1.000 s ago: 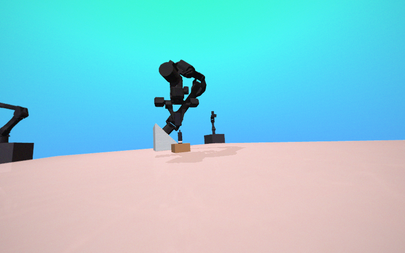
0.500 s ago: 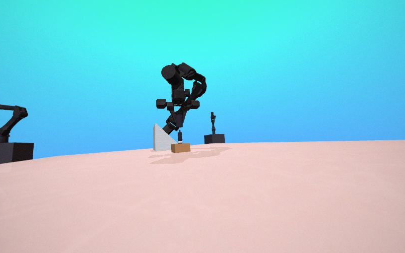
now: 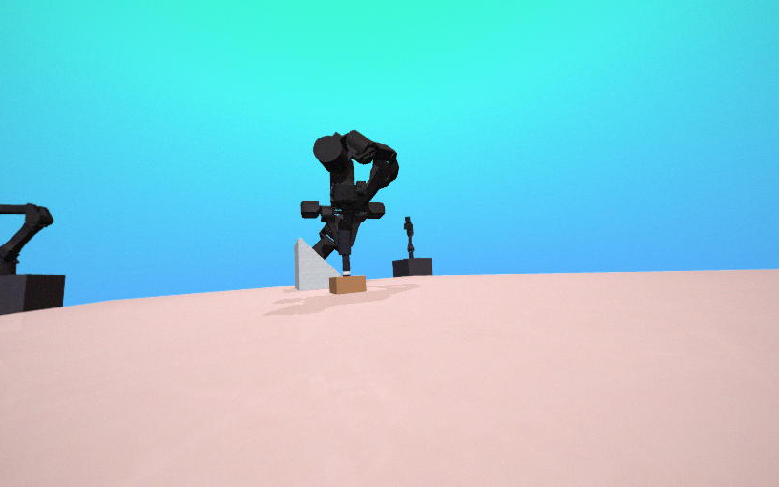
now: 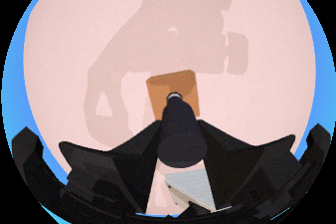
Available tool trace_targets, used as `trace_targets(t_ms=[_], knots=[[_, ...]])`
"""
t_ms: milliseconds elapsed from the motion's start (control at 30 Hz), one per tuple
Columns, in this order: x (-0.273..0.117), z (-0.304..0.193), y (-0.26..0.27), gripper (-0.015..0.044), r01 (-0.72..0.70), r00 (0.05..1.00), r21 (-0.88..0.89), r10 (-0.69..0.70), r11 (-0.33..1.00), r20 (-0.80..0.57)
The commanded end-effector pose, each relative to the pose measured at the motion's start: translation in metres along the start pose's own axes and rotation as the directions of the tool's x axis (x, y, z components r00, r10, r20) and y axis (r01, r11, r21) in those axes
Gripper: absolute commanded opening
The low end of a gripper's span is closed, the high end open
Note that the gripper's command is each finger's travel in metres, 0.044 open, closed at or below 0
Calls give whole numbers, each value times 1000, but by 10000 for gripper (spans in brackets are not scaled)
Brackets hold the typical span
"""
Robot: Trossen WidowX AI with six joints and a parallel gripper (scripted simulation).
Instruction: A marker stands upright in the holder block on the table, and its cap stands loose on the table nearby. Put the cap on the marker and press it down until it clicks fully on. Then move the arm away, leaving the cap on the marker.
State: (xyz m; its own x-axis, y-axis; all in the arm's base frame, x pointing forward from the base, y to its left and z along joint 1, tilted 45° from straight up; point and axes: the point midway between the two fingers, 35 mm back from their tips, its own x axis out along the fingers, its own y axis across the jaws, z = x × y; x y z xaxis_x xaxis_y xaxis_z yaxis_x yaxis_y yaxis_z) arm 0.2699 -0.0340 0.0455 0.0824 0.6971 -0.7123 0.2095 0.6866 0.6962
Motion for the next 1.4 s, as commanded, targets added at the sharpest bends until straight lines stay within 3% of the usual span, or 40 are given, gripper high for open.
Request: trace_targets(t_ms=[0, 833, 1367], knots=[[8, 0, 1, 0, -5, 1000, 5, 5, 1000, 1], [33, -2, 2, 0, -8, 1000, 4, 8, 1000, 1], [32, -2, 1, 420, -5, 1000, 0, 5, 1000, -1]])
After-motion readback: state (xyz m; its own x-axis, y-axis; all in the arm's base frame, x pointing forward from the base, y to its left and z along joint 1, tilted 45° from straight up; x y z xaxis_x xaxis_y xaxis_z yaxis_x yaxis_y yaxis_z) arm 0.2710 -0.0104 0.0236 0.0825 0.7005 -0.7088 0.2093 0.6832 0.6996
